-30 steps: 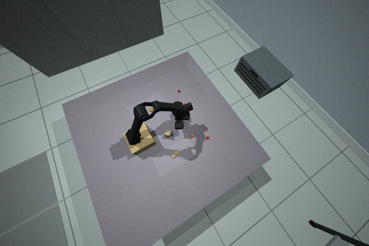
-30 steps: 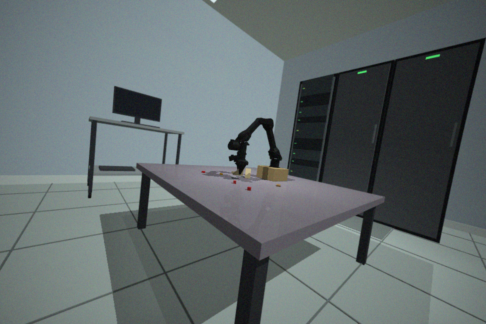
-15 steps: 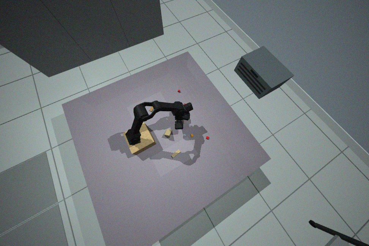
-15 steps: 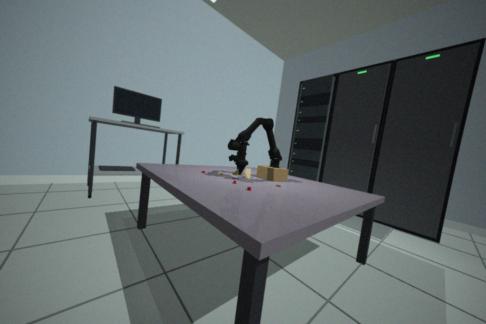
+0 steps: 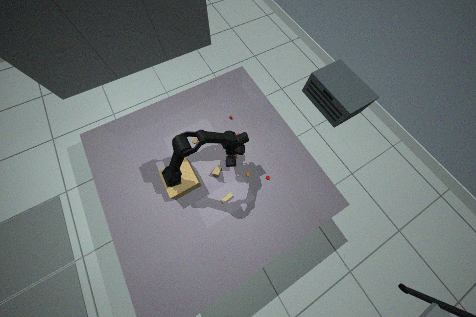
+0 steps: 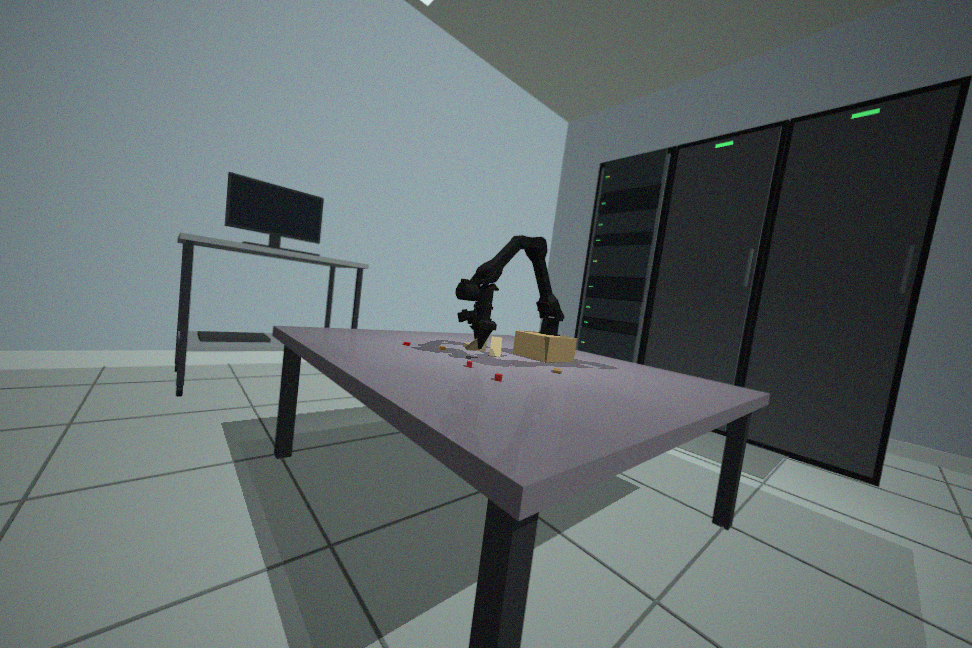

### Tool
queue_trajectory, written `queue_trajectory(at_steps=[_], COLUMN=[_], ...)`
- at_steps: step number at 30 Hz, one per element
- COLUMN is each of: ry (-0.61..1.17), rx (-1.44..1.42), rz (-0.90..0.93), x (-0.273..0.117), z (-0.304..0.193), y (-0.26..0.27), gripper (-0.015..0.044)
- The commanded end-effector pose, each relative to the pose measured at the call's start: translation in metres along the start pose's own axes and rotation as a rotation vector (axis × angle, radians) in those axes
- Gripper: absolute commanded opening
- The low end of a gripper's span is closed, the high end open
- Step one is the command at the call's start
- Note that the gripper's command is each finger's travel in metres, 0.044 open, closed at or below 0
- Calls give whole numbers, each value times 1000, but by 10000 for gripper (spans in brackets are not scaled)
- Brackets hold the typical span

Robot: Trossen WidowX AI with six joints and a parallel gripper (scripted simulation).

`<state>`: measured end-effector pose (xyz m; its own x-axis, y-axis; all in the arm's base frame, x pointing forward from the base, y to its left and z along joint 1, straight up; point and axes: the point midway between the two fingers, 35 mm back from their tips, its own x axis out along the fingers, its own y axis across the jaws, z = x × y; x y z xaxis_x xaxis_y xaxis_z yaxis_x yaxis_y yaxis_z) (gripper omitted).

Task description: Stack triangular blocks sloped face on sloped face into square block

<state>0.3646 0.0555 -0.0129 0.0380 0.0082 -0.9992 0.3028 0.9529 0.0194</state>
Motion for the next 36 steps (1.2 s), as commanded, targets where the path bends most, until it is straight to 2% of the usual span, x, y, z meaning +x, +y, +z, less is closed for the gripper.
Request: queue_trajectory(at_steps=[1, 11, 36], ry=[1, 1, 4], rx=[-23, -100, -791], rz=[1, 1, 0], x=[0, 0, 0], z=[0, 0, 0], y=[0, 0, 0], gripper=[0, 0, 0])
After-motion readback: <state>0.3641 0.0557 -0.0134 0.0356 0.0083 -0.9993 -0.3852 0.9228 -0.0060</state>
